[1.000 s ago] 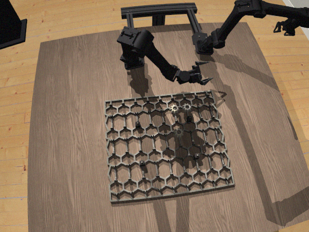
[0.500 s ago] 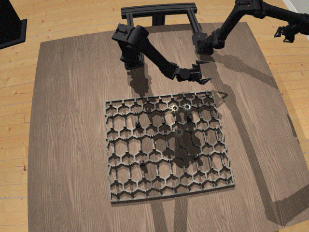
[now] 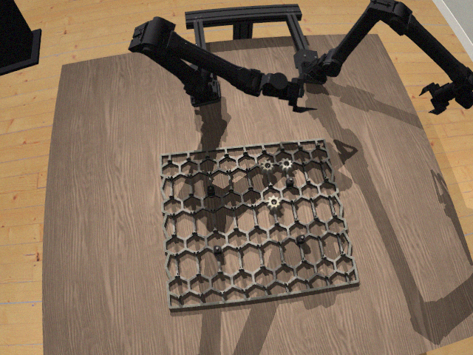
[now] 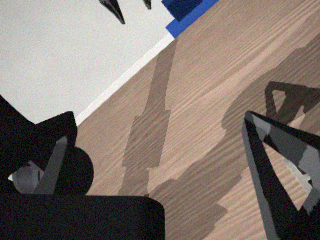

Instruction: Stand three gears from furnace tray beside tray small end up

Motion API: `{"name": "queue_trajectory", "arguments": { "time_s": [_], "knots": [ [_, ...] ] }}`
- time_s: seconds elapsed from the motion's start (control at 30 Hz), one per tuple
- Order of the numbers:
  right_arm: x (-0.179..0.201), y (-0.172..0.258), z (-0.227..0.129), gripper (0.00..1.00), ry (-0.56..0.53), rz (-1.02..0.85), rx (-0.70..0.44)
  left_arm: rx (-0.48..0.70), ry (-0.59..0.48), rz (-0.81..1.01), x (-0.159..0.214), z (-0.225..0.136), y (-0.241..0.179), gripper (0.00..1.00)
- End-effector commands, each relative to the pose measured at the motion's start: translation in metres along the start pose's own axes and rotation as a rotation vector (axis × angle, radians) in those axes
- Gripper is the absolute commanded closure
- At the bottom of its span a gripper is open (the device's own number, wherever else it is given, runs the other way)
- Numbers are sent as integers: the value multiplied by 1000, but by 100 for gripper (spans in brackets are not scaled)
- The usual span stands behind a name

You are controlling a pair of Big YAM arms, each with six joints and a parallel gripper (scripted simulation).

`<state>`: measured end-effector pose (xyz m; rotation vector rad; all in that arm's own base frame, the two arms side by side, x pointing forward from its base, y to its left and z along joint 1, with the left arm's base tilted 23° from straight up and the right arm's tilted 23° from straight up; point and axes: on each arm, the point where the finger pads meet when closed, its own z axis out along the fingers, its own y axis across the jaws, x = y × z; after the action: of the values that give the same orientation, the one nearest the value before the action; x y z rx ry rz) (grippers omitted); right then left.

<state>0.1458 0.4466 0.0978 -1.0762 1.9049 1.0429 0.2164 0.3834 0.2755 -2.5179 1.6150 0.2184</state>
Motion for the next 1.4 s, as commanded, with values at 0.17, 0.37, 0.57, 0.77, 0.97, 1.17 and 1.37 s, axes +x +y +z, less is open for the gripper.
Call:
{"name": "queue_trajectory", "arguments": {
  "time_s": [0.17,0.37,0.57,0.77,0.97,1.17,1.37],
  "knots": [
    [-8,25,-53,0,44,-85,169,37,-31,563,104,21,-76,14],
    [-8,23,-93,0,53,-143,298,59,-56,869,177,29,-104,14],
    [-8,14,-140,0,43,-210,444,84,-93,1204,270,37,-119,14],
    [-7,2,-182,0,28,-280,564,112,-145,1571,370,44,-115,14],
    [-7,-7,-209,0,14,-330,640,137,-199,1879,452,49,-95,14],
    [-7,-16,-234,0,-7,-375,710,164,-271,2198,537,55,-57,14],
    [-8,-21,-247,0,-22,-398,750,181,-336,2480,608,66,-3,14]
  ]
}}
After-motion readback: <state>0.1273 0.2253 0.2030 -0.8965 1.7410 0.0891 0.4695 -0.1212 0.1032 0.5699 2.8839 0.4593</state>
